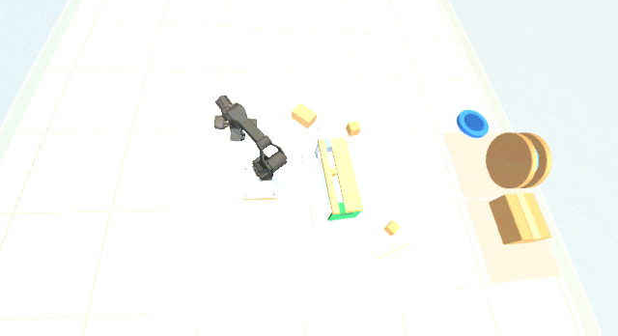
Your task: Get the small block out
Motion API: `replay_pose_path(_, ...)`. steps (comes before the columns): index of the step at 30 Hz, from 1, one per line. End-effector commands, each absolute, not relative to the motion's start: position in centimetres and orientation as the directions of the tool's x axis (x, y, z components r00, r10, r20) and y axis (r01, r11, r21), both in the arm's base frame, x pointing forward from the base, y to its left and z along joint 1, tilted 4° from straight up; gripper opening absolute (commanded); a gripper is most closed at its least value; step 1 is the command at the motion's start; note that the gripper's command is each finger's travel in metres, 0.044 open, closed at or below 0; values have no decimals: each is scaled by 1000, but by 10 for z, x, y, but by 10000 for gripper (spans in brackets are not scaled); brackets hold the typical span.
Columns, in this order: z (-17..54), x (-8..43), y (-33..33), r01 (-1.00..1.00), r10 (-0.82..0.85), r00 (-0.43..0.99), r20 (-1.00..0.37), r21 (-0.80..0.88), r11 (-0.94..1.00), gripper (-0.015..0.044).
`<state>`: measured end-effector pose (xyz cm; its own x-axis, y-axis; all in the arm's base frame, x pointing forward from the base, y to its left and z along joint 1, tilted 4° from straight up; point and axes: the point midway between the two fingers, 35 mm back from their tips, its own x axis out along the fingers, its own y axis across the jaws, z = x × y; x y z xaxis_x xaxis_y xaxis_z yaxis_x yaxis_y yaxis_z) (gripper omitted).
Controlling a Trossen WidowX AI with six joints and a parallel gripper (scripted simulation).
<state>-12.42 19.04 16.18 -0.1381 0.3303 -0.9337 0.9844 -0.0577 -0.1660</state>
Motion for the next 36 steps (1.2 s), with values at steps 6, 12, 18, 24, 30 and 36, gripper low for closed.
replay_pose_path(6, 160, -77, 220, 910, 320, -12, -947, -143, -389, 400)
replay_pose_path(12, 158, -4, 242, 636, 249, 134, -959, -110, -764, 400)
replay_pose_path(18, 158, 76, 241, 199, 128, 236, -963, -81, -977, 400)
replay_pose_path(24, 157, 153, 213, -279, -35, 269, -962, -43, -959, 400)
replay_pose_path(30, 154, 220, 159, -687, -200, 223, -954, -8, -726, 400)
replay_pose_path(36, 151, 268, 86, -942, -331, 107, -937, 12, -336, 400)
